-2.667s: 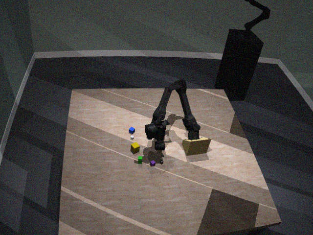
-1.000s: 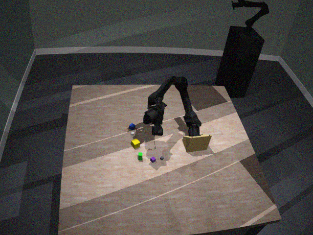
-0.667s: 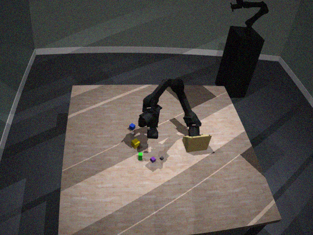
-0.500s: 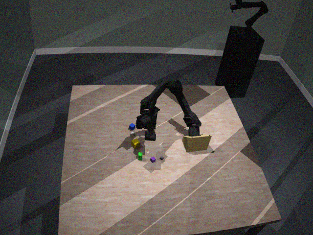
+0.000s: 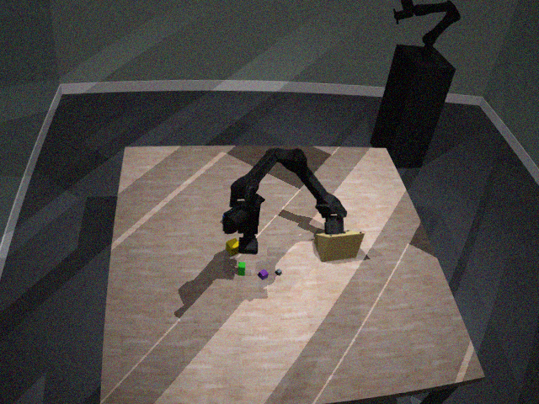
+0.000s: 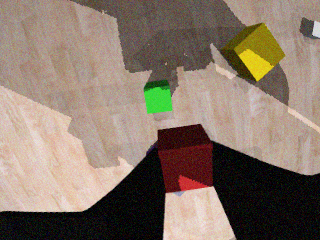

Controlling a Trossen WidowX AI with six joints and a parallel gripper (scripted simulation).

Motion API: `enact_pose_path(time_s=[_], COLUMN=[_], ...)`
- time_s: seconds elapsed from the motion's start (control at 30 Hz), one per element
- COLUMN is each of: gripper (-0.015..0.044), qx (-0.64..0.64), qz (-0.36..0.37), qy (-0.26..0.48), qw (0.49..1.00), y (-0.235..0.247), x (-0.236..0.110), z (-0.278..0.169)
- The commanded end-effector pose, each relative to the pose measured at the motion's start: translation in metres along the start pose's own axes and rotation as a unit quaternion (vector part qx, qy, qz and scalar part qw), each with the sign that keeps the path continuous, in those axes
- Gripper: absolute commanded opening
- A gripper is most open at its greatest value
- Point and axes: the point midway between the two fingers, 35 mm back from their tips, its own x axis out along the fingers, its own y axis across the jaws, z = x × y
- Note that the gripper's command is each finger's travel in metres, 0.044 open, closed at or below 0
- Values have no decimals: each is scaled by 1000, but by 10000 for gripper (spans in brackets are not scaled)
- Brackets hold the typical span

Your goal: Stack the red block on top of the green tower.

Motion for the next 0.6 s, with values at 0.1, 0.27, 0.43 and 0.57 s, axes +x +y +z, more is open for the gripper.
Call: enact_pose_path(time_s=[0.1, 0.27, 0.43, 0.57], gripper=[0, 0, 0, 0], qx=[0, 0, 0, 0], qz=[-2, -2, -3, -3], qy=[1, 1, 0, 0], qw=[1000, 1000, 1000, 1000], y=[14, 14, 13, 13], x=[5, 23, 44, 47], z=[8, 8, 9, 9])
